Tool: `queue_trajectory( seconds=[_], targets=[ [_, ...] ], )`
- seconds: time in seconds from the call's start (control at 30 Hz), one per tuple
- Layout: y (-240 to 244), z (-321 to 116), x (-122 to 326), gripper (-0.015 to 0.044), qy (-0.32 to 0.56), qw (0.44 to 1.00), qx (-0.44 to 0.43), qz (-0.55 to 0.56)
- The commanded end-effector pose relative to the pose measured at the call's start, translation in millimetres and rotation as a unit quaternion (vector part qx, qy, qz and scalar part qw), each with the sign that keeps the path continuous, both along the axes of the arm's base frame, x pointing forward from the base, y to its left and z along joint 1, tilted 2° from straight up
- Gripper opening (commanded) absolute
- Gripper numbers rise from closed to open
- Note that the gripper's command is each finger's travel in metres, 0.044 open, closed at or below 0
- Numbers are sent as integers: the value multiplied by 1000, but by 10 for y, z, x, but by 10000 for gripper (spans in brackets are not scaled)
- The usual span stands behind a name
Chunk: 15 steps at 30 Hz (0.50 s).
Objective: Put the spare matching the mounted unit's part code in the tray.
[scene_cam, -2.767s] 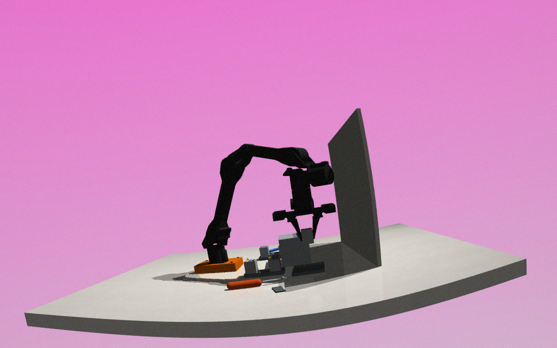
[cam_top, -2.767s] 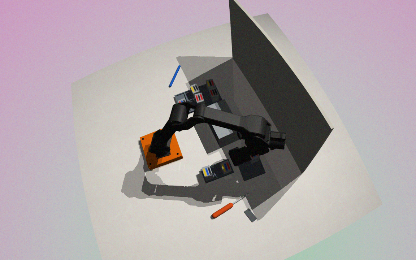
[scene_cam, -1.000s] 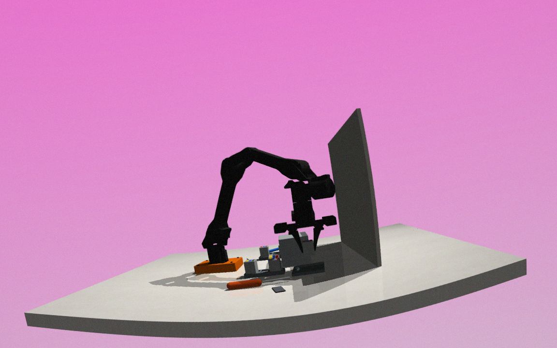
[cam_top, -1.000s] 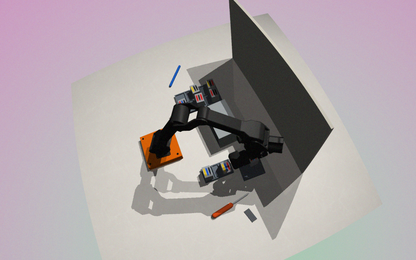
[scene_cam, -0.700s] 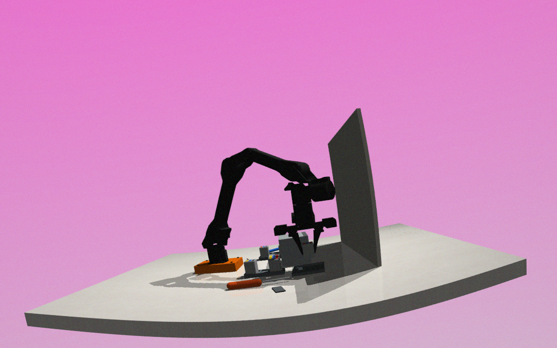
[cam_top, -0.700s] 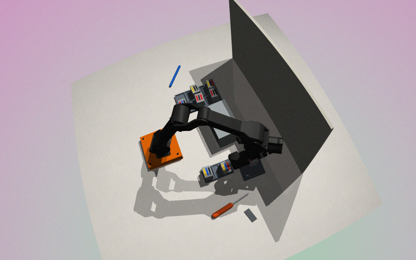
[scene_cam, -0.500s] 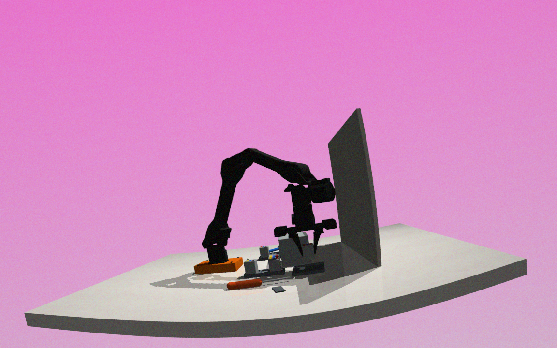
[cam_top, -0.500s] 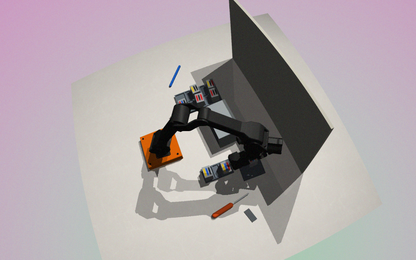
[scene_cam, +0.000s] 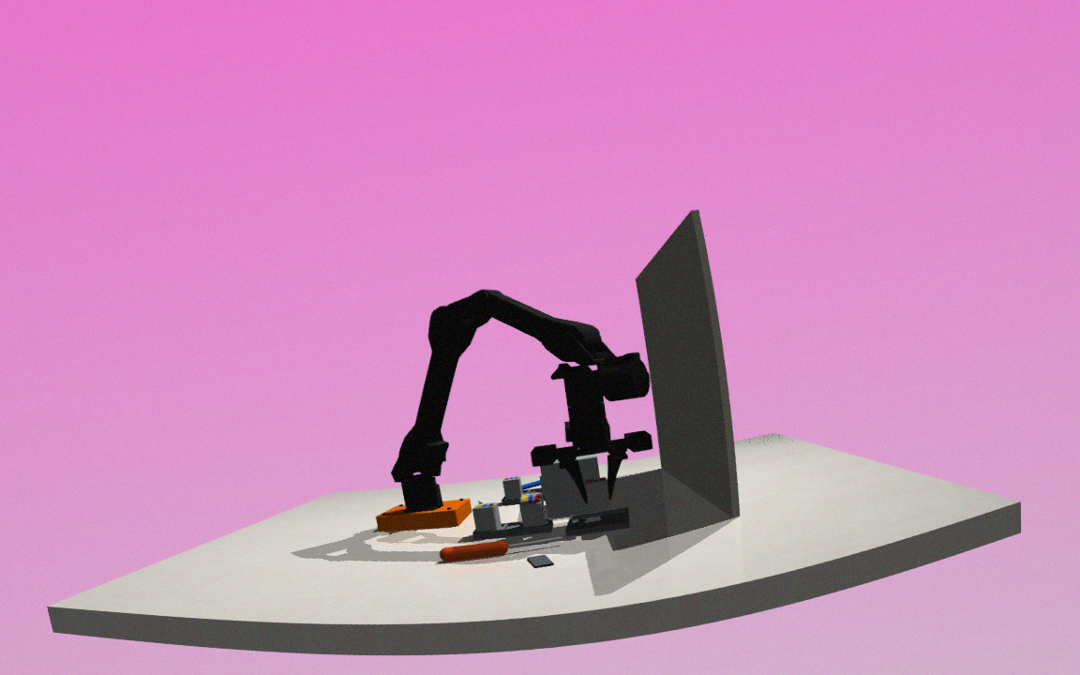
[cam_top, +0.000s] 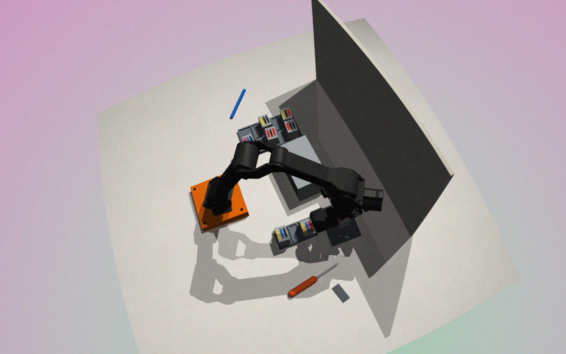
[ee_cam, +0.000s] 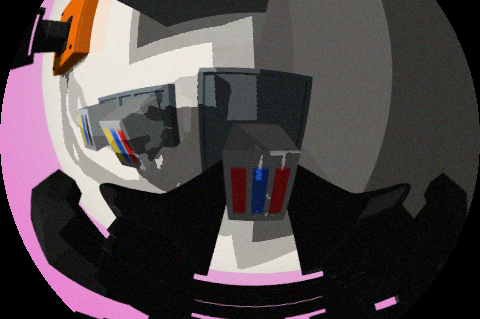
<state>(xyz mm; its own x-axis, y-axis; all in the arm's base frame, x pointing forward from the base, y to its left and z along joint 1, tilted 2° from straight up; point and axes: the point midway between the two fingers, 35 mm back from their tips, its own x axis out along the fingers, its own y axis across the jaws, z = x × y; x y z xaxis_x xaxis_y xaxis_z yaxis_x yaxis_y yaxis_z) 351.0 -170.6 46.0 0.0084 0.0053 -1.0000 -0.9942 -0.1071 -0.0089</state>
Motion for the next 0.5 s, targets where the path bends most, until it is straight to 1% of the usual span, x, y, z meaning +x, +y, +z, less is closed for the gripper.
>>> queue_trajectory(
  seconds=[0.0, 0.47],
  targets=[
    [8, -28, -1, 0, -1, 1000, 1, 1],
    [18, -125, -21, 0, -1, 1000, 1, 1]
  ],
)
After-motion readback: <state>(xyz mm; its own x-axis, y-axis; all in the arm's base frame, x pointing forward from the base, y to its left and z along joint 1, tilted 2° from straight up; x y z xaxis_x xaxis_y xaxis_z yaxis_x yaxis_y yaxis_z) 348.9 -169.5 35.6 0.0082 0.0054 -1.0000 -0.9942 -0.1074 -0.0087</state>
